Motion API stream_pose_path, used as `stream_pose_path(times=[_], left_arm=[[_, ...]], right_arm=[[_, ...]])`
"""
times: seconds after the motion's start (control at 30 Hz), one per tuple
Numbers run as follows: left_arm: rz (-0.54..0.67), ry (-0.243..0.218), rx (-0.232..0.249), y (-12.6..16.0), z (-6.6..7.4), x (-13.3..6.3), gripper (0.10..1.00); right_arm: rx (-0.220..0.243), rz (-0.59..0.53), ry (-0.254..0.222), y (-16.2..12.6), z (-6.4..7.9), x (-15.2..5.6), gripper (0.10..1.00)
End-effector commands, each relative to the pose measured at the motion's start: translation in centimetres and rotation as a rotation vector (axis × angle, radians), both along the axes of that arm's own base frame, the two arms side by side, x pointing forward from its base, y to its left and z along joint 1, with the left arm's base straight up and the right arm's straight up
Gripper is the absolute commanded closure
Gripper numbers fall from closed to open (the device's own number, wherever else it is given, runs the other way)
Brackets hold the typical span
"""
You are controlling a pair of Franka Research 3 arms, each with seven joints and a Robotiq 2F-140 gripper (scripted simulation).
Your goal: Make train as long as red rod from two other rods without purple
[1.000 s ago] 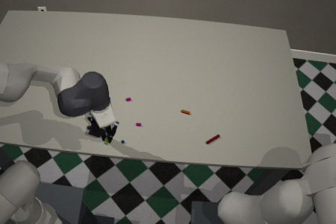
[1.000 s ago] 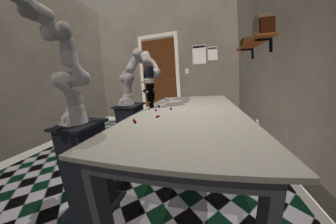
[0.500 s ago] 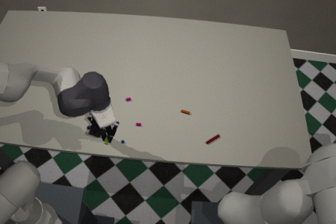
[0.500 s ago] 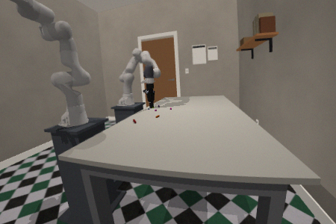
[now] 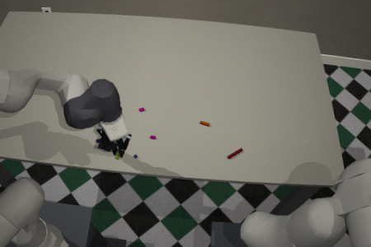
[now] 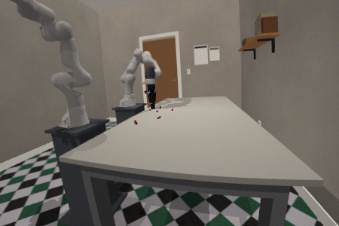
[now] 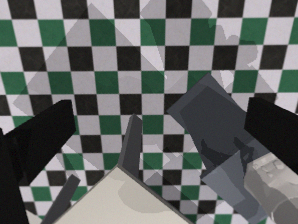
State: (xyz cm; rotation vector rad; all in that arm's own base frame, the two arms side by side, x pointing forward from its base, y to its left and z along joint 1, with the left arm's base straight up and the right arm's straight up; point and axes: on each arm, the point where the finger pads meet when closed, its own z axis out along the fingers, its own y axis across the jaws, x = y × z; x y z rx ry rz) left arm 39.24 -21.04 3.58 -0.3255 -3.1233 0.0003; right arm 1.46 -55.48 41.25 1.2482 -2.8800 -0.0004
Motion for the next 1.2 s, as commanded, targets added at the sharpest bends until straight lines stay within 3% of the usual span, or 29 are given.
stream_pose_path(times=[0.0, 0.23, 0.27, 1.17], left_arm=[[0.006, -0.001, 0.000, 0.00, -0.03, 0.00, 0.867], [0.006, -0.001, 0.000, 0.00, -0.03, 0.00, 0.867], [0.006, -0.001, 0.000, 0.00, -0.03, 0.00, 0.974], [0.006, -0.001, 0.000, 0.00, -0.03, 0.00, 0.974]], right_arm=[[0.001, -0.006, -0.003, 0.05, 0.05, 0.02, 0.098], [0.001, -0.006, -0.003, 0.05, 0.05, 0.02, 0.098], [0.001, -0.006, -0.003, 0.05, 0.05, 0.02, 0.098], [0.001, -0.006, -0.003, 0.05, 0.05, 0.02, 0.098]])
